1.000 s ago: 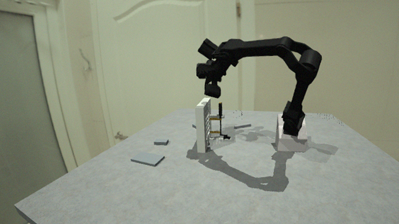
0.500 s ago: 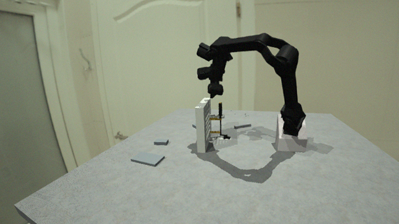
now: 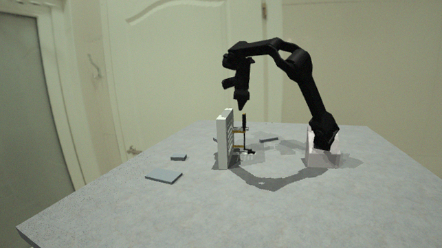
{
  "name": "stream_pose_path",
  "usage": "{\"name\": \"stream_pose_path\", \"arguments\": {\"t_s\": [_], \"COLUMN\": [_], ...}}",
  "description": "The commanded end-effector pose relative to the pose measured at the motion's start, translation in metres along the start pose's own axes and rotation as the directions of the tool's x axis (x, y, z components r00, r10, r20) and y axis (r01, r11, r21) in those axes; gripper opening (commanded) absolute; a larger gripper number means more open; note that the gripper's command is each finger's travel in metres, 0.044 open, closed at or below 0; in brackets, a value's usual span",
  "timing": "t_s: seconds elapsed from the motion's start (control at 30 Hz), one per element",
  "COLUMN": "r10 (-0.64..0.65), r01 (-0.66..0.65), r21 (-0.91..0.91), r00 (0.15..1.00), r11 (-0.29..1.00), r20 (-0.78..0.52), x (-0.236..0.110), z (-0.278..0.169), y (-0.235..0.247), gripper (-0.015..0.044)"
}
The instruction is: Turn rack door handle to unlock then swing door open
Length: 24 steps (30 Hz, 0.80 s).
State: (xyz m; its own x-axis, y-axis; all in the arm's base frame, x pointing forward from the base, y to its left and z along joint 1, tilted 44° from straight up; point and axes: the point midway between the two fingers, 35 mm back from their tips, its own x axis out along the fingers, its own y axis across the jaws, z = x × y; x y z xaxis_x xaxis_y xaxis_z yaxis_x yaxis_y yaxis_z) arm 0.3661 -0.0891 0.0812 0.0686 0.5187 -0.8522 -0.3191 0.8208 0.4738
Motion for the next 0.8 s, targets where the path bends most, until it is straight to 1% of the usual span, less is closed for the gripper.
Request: {"name": "stream_pose_path", "arguments": {"t_s": [0.0, 0.3, 0.47, 0.77], "r10": [0.082, 0.242, 0.245, 0.243], "r01": [-0.082, -0.238, -0.24, -0.238], "r21": [0.03, 0.094, 0.095, 0.095], "r00": [0.996, 0.97, 0.969, 0.969], "r11": [0.996, 0.967, 0.966, 0.967], "r20": [-0.017, -0.033, -0.034, -0.047], "x": [0.003, 0.009, 0.01, 0.024], "z": [-0.006, -0.017, -0.017, -0.017], "y": [-0.007, -0.017, -0.017, -0.014], "gripper": [0.0282, 0.0282, 0.0282, 0.0282]}}
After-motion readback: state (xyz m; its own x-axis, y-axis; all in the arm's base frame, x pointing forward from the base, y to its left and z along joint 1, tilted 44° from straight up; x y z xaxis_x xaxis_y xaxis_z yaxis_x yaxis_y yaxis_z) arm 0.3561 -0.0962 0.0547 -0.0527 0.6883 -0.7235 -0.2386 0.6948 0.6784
